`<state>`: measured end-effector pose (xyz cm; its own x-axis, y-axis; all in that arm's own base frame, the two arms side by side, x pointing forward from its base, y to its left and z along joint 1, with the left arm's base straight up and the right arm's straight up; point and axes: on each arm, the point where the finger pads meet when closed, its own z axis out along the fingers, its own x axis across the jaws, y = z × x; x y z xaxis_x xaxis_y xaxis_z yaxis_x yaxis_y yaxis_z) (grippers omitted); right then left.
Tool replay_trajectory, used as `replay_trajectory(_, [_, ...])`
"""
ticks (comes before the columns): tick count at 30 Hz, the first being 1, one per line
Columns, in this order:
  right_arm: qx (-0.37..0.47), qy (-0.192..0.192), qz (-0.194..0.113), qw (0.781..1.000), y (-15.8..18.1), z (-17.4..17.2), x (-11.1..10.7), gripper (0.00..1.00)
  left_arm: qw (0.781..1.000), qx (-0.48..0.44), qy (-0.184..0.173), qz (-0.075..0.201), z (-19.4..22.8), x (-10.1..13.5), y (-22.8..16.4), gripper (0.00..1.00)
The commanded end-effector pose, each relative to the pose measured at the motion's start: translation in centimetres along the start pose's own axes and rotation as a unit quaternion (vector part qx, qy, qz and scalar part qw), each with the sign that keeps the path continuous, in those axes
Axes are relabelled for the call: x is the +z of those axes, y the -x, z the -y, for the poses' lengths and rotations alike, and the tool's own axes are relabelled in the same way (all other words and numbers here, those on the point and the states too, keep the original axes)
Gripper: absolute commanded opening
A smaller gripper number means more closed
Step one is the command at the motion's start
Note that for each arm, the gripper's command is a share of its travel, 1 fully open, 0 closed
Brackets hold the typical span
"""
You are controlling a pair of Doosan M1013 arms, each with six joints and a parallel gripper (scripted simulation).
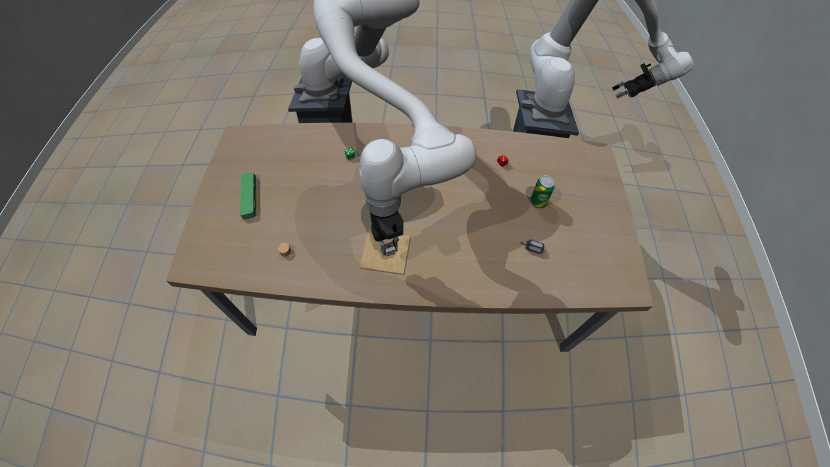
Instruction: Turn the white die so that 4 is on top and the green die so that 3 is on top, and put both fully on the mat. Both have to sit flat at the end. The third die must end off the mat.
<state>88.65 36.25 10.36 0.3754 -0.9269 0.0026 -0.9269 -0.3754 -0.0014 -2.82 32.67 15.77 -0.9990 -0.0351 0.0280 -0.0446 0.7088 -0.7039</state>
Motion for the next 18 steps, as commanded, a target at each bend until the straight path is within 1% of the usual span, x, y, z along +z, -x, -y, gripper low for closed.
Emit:
replay_trajectory(1, [-0.002, 0.001, 0.001, 1.0, -0.1, -0.1, 1.9, 0.57, 1.0, -0.003, -0.002, -0.003, 0.3, 0.2, -0.4, 1.0])
replay_trajectory(7, [-0.002, 0.001, 0.001, 1.0, -0.1, 0.0, 4.8, 0.57, 1.0, -0.003, -0.002, -0.003, 0.3, 0.2, -0.4, 1.0])
replay_trajectory(9, [-0.002, 0.001, 0.001, 1.0, -0.1, 0.0, 4.8, 0.57, 1.0, -0.003, -0.002, -0.003, 0.3, 0.2, -0.4, 1.0])
replay_trajectory(14, [-0.002, 0.001, 0.001, 1.0, 0.0, 0.0, 6.6, 0.57, 1.0, -0.003, -0.002, -0.003, 0.3, 0.2, -0.4, 1.0])
replay_trajectory(18, [-0.002, 0.001, 0.001, 1.0, 0.0, 0.0, 7.4, 0.57, 1.0, -0.003, -0.002, -0.003, 0.3, 0.2, -0.4, 1.0])
